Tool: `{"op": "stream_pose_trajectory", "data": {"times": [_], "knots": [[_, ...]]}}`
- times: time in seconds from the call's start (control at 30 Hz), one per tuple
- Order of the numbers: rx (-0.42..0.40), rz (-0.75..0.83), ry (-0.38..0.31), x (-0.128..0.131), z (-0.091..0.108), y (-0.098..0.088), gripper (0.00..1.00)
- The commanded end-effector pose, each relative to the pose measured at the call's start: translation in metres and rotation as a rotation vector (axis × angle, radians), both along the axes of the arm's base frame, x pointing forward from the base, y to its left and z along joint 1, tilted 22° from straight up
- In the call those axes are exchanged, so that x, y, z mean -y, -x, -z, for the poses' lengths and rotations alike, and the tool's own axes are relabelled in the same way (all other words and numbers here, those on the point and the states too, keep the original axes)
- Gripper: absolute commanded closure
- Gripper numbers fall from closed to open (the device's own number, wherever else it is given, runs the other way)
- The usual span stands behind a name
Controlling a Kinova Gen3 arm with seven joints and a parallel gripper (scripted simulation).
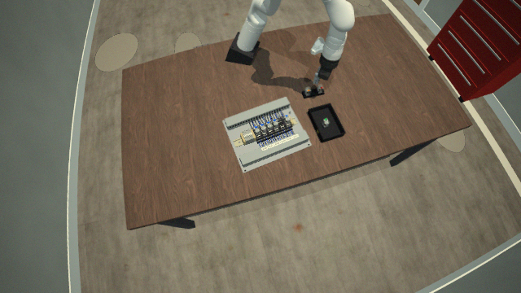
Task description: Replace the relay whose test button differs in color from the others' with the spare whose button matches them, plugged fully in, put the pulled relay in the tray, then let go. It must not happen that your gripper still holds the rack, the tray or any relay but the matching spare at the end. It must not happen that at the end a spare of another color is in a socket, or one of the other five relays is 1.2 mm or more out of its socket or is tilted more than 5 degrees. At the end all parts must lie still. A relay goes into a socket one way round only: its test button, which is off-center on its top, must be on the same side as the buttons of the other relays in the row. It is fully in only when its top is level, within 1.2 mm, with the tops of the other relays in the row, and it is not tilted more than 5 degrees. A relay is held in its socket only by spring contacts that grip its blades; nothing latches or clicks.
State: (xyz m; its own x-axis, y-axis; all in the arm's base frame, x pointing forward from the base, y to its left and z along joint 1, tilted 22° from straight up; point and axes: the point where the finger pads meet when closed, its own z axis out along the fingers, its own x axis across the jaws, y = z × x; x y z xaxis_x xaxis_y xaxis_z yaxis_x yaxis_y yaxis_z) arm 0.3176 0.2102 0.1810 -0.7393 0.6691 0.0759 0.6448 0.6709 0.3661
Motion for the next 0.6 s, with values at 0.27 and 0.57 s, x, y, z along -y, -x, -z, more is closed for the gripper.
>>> {"op": "stream_pose_trajectory", "data": {"times": [0.27, 0.57], "knots": [[-0.011, 0.041, -0.007, 0.0002, -0.0005, -0.0005, 1.0], [-0.055, 0.169, -0.033, 0.0, -0.0003, -0.0003, 1.0]]}}
